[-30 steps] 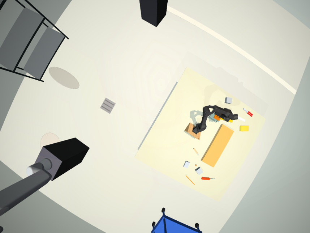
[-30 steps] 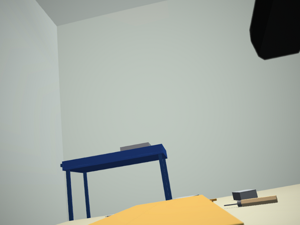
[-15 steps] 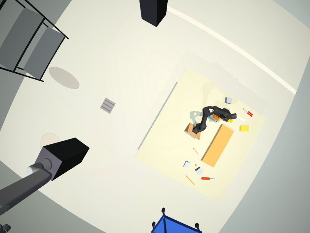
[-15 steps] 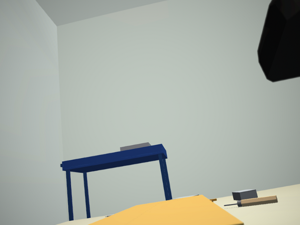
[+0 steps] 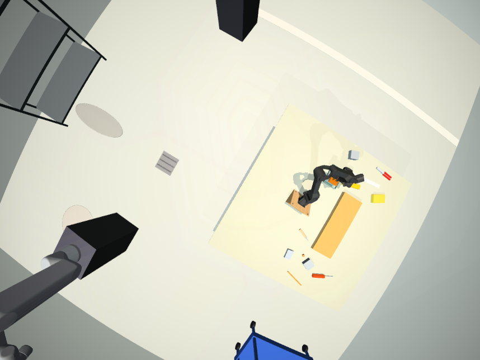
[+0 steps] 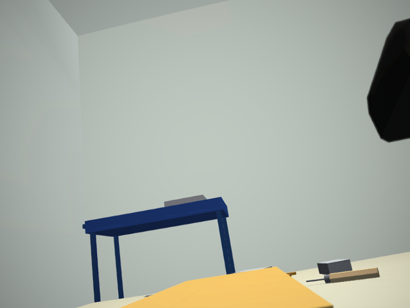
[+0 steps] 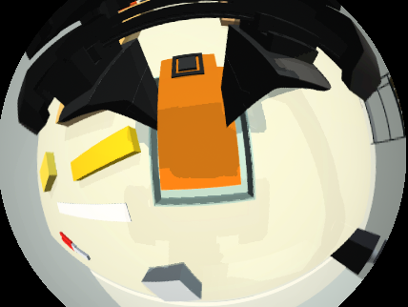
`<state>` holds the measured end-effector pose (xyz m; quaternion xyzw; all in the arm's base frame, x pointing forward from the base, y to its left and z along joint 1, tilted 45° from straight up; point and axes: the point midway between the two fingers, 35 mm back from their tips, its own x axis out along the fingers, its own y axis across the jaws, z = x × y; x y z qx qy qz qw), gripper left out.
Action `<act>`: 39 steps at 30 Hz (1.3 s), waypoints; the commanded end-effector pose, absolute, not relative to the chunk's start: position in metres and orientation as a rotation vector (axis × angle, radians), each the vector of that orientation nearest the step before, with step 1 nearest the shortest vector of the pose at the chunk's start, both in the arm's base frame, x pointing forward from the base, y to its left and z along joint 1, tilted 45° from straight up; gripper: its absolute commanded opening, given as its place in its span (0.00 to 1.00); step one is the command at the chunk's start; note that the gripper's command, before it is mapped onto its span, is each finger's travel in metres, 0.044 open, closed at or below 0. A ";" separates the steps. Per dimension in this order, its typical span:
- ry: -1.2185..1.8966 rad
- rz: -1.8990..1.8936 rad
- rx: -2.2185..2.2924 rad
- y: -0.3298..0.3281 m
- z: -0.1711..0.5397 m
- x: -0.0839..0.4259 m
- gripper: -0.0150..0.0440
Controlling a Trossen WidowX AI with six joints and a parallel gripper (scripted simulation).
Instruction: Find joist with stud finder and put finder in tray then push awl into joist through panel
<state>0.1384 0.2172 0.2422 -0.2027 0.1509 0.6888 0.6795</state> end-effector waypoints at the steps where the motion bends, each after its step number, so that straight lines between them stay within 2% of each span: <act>1: 0.332 1.541 -0.454 0.219 0.242 0.139 0.25; 18: 0.326 1.540 -0.445 0.235 0.228 0.138 0.25; 34: 0.341 1.547 -0.466 0.220 0.238 0.140 0.97; 35: 0.345 1.548 -0.472 0.213 0.243 0.141 1.00; 39: 0.352 1.550 -0.472 0.183 0.271 0.140 1.00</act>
